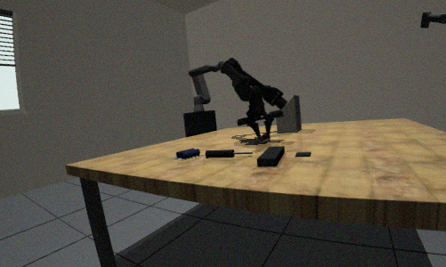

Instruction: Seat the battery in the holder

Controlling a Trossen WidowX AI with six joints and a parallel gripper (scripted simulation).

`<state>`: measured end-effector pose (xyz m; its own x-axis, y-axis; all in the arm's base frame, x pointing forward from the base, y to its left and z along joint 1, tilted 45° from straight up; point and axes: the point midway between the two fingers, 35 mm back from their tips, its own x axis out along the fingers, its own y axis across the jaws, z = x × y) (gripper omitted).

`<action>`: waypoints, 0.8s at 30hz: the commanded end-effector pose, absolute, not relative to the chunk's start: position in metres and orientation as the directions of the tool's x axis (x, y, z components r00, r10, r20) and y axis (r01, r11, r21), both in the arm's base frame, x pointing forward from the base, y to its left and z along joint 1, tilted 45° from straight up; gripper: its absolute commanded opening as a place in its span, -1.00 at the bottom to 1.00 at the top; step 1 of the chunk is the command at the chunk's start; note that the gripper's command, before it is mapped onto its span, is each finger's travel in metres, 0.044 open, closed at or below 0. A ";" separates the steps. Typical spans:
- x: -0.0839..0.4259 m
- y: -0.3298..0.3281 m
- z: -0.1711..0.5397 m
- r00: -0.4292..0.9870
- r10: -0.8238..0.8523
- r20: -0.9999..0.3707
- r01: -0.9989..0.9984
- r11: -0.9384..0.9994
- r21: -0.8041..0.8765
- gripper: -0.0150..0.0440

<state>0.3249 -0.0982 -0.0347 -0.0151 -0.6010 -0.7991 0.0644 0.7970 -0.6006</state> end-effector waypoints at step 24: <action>0.328 -0.038 0.021 -0.009 -0.598 -0.801 0.073 0.799 -0.597 1.00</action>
<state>0.3287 -0.0383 0.0217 -0.0047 -0.6005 -0.7996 0.0705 0.7974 -0.5993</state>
